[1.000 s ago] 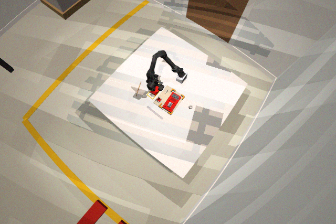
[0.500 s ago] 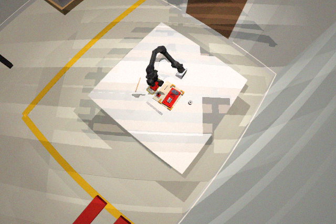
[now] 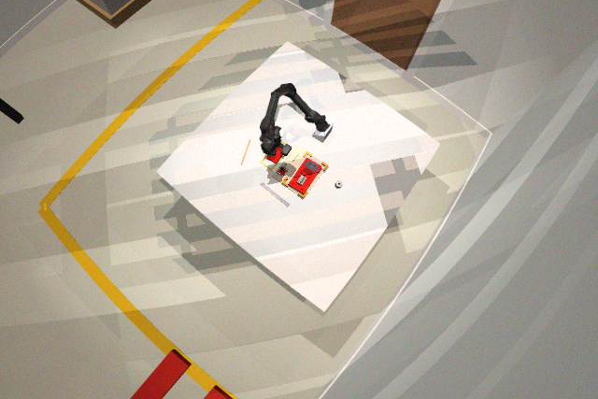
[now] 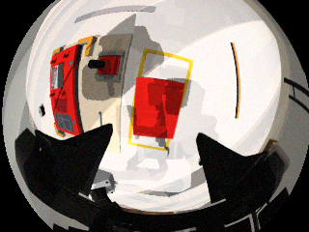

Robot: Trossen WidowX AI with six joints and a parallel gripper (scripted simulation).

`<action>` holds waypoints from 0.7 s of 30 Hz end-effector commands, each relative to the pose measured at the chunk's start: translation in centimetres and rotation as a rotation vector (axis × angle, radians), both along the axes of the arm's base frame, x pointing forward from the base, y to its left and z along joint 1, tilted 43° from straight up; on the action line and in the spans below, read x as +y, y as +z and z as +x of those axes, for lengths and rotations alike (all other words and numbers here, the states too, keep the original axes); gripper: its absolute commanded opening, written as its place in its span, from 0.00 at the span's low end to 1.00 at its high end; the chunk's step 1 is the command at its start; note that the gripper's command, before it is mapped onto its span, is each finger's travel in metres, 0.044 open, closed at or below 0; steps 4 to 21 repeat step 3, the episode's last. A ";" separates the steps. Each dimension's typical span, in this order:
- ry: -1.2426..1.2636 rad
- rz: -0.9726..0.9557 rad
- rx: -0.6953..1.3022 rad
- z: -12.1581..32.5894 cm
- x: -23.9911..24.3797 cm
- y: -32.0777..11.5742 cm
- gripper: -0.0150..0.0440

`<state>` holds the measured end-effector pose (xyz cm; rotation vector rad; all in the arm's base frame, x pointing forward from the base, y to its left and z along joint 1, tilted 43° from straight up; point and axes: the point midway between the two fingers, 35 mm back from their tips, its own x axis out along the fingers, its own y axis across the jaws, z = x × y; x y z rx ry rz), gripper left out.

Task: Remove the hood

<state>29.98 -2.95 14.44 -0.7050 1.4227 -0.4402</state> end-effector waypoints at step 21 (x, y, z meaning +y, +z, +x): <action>-0.003 -0.005 -0.002 0.0 -0.1 0.1 1.00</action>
